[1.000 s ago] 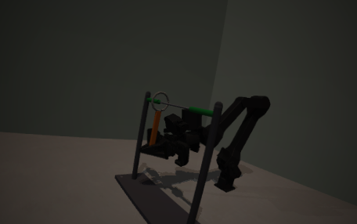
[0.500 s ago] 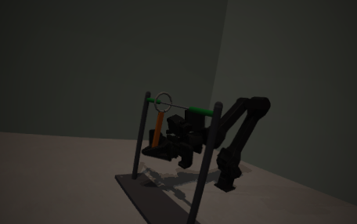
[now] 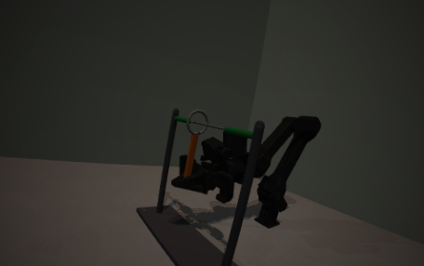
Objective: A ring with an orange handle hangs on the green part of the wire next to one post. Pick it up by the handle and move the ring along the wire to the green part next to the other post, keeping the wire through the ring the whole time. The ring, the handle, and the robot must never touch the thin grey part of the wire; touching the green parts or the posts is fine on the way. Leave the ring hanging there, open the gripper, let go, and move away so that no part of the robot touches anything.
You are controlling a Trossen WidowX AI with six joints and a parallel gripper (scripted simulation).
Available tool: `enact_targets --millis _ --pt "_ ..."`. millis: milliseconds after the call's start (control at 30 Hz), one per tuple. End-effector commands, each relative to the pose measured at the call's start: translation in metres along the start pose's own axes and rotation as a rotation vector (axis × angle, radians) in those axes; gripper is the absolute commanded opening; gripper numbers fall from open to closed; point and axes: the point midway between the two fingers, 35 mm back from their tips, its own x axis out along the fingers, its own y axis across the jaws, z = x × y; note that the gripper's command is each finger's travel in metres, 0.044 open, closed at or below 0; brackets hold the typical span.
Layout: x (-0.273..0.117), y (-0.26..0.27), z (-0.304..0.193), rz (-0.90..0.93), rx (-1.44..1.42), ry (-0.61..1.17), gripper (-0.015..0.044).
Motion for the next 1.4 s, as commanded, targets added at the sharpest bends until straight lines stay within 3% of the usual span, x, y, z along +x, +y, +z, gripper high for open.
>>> enact_targets --millis 0,1367 --pt "0.000 0.003 -0.001 -0.002 0.005 0.004 -0.0150" --pt "0.001 0.045 -0.001 0.018 0.006 0.009 -0.0150"
